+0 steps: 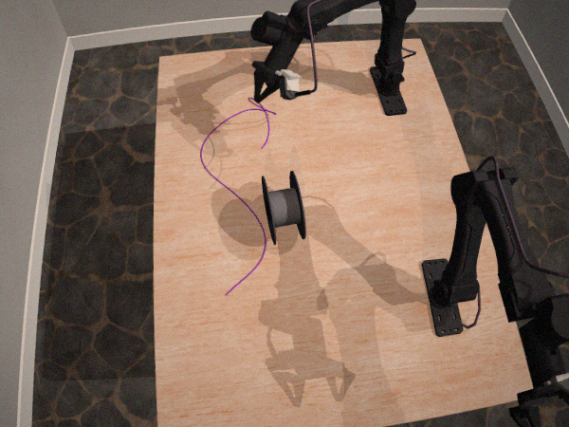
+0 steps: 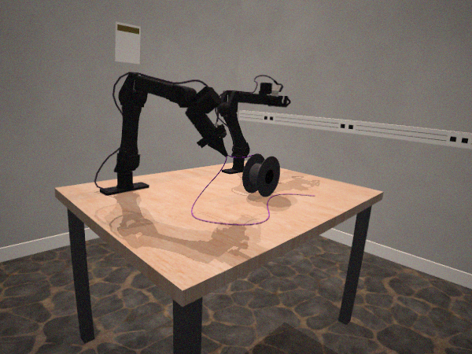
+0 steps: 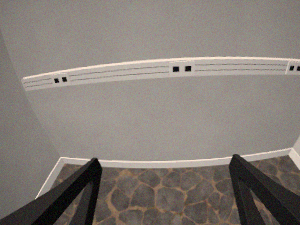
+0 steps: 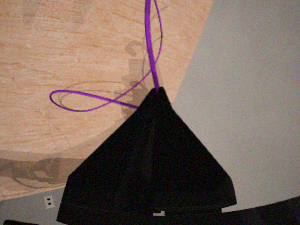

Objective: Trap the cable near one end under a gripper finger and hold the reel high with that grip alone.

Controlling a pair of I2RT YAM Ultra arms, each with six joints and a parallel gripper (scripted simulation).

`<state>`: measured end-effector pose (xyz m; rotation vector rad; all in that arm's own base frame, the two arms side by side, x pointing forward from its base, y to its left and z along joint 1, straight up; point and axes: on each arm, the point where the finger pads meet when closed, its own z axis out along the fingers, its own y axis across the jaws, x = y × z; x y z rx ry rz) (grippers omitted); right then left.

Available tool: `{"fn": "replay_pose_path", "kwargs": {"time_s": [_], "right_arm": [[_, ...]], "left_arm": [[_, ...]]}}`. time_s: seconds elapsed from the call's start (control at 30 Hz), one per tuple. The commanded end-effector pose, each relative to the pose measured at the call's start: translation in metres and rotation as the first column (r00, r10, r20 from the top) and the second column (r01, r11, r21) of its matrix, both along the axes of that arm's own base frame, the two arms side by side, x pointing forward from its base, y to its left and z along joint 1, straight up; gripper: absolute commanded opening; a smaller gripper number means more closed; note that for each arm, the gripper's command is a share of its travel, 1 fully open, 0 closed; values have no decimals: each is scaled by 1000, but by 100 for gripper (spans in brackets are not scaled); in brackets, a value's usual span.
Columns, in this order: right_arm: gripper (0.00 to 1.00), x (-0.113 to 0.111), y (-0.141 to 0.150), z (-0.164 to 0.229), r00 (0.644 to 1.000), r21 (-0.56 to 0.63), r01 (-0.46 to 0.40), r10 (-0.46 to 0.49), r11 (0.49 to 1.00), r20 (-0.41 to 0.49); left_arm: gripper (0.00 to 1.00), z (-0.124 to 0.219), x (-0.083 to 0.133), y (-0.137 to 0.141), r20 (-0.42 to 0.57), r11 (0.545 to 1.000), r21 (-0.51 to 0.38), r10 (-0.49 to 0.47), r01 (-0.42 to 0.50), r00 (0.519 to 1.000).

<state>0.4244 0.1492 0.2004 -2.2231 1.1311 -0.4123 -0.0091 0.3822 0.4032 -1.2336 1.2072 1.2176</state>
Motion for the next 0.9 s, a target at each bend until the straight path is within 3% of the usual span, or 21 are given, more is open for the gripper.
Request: {"fn": "replay_pose_path", "kwargs": {"time_s": [0.0, 0.87], "right_arm": [[0, -3, 0, -3, 1000, 6, -7, 7, 1000, -21], [0, 0, -1, 6, 1000, 14, 7, -7, 1000, -3]], "left_arm": [[100, -1, 0, 1, -6, 1000, 5, 5, -5, 1000], [100, -1, 0, 1, -6, 1000, 5, 5, -5, 1000]]}}
